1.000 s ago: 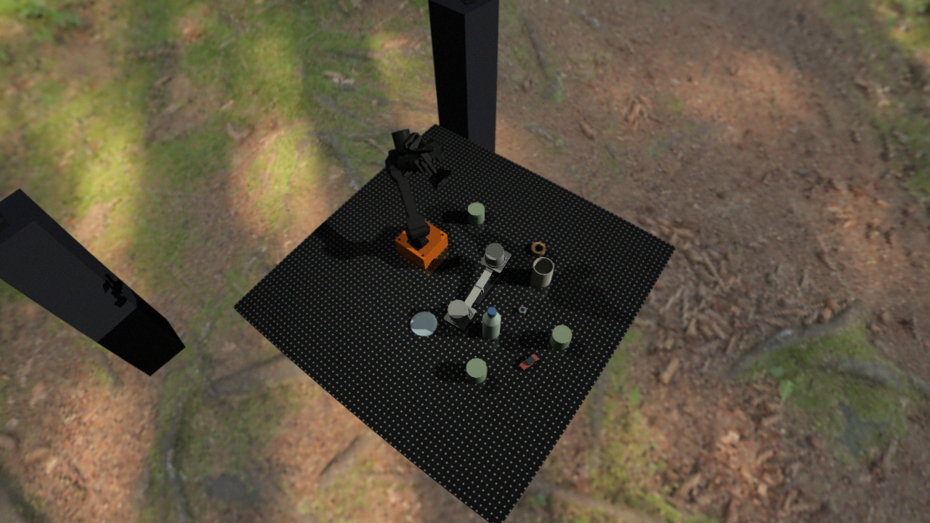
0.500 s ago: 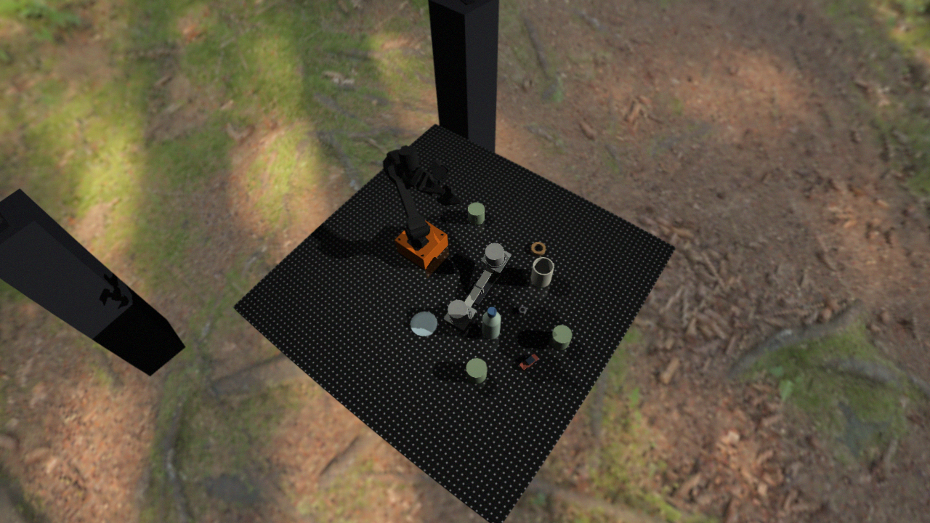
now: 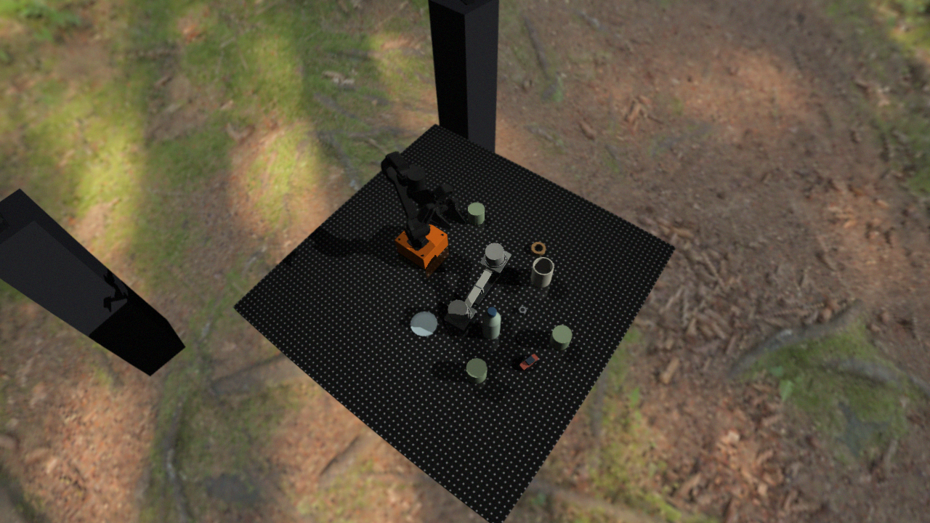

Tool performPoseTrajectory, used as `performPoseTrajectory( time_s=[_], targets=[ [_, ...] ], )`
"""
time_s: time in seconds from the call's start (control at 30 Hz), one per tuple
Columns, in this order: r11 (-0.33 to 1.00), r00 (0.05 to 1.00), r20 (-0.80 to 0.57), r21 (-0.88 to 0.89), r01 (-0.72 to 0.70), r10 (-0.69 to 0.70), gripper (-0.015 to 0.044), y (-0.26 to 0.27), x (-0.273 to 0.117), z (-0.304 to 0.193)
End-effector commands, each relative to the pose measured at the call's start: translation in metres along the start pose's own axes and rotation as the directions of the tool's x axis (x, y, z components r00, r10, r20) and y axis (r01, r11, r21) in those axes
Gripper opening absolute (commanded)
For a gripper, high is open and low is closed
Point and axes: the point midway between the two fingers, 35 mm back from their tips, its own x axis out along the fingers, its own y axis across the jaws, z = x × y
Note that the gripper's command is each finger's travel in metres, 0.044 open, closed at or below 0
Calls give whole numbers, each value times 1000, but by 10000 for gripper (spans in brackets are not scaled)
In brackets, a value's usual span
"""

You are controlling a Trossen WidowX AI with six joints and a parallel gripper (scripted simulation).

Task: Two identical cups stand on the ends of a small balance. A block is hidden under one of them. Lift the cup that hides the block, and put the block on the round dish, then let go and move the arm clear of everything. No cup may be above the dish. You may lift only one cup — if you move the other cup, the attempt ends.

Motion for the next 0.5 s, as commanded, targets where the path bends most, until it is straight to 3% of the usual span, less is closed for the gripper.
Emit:
performPoseTrajectory(
  time_s=[0.0, 0.47],
  targets=[
    [993, 995, -75, 101, -60, 67, 440, 16, 6, -21],
    [886, 899, -298, 431, -173, 320, 440, 76, 5, -86]
  ],
)
